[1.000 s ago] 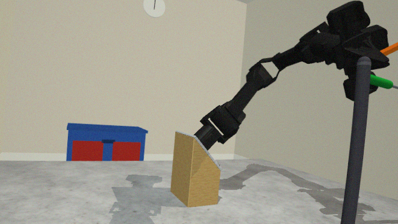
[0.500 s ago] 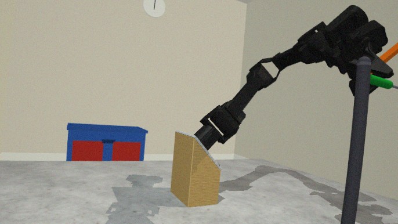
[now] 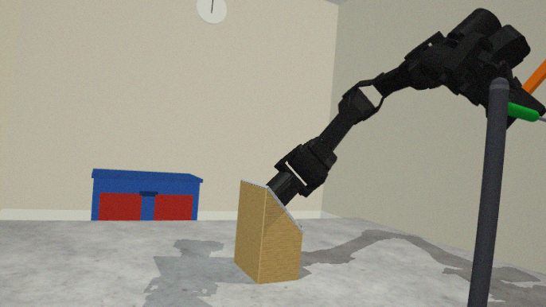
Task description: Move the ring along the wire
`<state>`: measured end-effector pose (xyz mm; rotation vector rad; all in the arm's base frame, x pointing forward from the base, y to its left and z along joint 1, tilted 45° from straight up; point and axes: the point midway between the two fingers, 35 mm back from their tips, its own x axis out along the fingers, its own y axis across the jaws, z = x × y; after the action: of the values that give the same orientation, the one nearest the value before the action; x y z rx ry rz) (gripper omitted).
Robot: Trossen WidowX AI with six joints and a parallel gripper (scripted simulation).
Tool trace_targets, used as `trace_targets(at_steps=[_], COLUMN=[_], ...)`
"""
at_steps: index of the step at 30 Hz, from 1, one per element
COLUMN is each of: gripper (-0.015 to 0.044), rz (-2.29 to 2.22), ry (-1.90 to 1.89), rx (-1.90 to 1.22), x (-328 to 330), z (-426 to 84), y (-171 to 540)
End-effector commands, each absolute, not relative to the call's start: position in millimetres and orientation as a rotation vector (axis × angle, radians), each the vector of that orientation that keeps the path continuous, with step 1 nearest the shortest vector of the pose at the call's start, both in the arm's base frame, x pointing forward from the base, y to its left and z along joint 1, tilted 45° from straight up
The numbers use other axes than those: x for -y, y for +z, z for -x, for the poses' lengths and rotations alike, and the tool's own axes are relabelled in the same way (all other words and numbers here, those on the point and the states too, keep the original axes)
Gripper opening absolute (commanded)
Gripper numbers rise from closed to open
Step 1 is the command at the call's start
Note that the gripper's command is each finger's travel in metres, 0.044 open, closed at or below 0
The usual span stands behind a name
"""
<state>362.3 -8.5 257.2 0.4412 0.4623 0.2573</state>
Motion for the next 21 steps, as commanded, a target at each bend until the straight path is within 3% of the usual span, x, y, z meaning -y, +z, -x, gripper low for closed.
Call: trace_targets(at_steps=[1, 21], gripper=[-0.015, -0.015], rz=[-0.534, -0.927], ry=[0.283, 0.378], rx=[-0.457, -0.413], x=[3, -15], z=[-361, -361], y=[259, 274])
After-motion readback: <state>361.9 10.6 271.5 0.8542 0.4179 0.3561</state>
